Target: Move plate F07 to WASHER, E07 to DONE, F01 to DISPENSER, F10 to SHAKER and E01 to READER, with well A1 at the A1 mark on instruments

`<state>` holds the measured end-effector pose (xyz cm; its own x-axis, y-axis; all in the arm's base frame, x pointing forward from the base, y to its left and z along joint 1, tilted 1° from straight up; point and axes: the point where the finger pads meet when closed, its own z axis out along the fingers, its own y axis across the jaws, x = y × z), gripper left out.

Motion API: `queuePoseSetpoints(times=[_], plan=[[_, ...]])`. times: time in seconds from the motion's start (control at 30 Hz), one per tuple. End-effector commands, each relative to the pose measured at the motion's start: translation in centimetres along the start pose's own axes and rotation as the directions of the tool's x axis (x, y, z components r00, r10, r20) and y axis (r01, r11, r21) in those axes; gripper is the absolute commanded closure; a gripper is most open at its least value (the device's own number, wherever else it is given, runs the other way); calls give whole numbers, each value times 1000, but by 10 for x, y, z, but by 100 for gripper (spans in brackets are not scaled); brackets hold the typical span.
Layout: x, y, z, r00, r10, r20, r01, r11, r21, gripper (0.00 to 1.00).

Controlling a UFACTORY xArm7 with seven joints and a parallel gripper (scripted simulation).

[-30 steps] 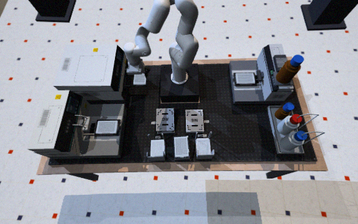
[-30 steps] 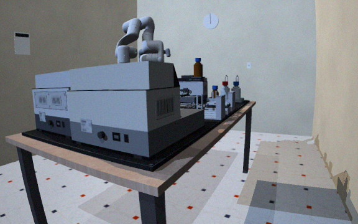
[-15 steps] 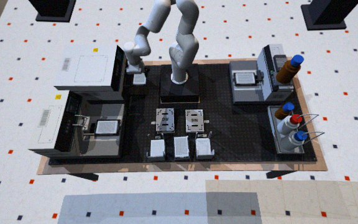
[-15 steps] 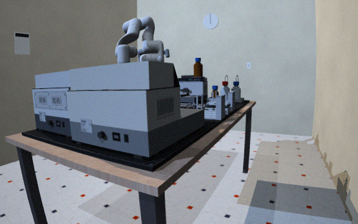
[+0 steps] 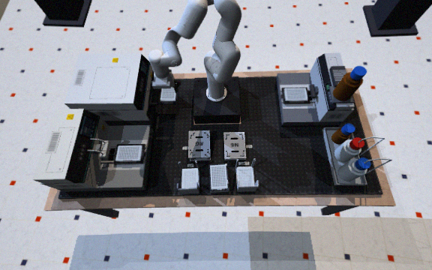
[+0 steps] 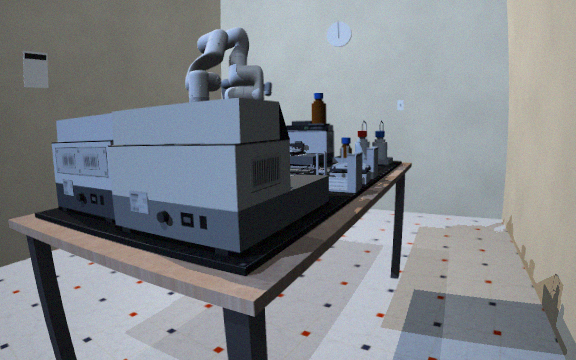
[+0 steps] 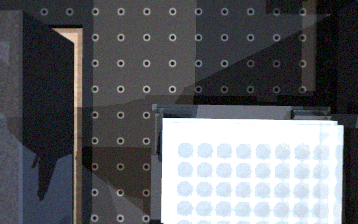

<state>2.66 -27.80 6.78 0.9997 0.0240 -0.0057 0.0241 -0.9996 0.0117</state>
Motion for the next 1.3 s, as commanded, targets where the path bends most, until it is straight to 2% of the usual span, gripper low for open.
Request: queuePoseSetpoints(times=[0.0, 1.27], plan=[[0, 1, -5, 1000, 0, 0, 0, 1000, -4, 100], [0, 1, -51, 1000, 0, 0, 0, 1000, -4, 100]])
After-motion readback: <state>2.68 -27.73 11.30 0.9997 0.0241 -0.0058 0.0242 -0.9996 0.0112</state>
